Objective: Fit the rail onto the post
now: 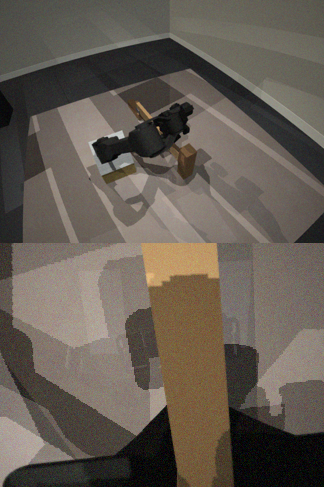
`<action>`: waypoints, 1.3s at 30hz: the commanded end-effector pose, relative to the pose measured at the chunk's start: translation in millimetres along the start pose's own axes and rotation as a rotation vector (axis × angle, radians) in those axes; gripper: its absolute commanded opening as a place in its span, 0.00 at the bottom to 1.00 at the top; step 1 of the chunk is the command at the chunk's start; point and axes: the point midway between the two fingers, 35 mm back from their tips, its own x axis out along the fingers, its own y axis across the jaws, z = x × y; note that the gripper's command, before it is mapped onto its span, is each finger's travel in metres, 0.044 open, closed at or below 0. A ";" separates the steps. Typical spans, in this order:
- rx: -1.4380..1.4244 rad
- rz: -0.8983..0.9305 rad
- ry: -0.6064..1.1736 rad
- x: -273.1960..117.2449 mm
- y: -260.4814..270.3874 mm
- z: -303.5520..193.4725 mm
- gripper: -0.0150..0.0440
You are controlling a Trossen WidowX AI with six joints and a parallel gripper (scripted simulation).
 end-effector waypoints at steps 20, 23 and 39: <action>-0.001 -0.005 0.006 -1.2 -0.8 0.5 0.25; -0.001 -0.005 0.006 -1.0 -0.8 1.4 0.25; -0.001 -0.005 0.006 -0.7 -0.5 3.3 0.25</action>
